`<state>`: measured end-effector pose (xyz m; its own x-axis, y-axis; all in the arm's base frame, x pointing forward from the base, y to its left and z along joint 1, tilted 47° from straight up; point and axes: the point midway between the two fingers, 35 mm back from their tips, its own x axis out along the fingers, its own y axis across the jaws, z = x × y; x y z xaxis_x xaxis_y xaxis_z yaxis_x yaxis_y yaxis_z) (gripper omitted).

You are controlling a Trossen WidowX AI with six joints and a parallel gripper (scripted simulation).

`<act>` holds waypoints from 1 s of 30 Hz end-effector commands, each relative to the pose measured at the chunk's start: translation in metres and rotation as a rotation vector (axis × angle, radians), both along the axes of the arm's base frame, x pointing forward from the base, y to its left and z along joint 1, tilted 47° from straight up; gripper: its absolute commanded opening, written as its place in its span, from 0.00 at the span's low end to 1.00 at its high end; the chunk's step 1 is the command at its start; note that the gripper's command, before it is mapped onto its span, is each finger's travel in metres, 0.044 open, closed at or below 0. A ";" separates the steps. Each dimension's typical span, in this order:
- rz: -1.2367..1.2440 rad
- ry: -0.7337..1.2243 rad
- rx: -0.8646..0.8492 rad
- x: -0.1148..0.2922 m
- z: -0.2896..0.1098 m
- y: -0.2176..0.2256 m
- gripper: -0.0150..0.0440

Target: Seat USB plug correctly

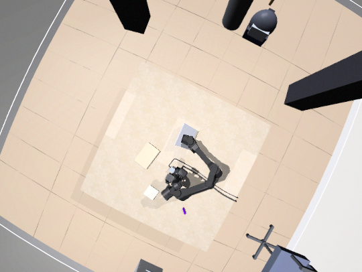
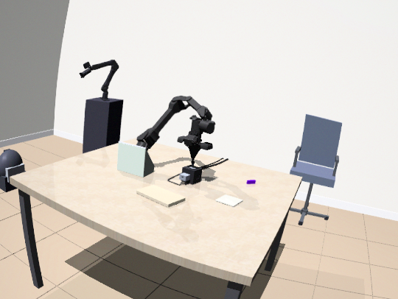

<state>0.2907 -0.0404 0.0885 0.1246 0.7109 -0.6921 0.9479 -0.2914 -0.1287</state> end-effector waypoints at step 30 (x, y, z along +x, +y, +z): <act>0.263 -0.270 -0.048 -0.001 0.005 -0.006 0.25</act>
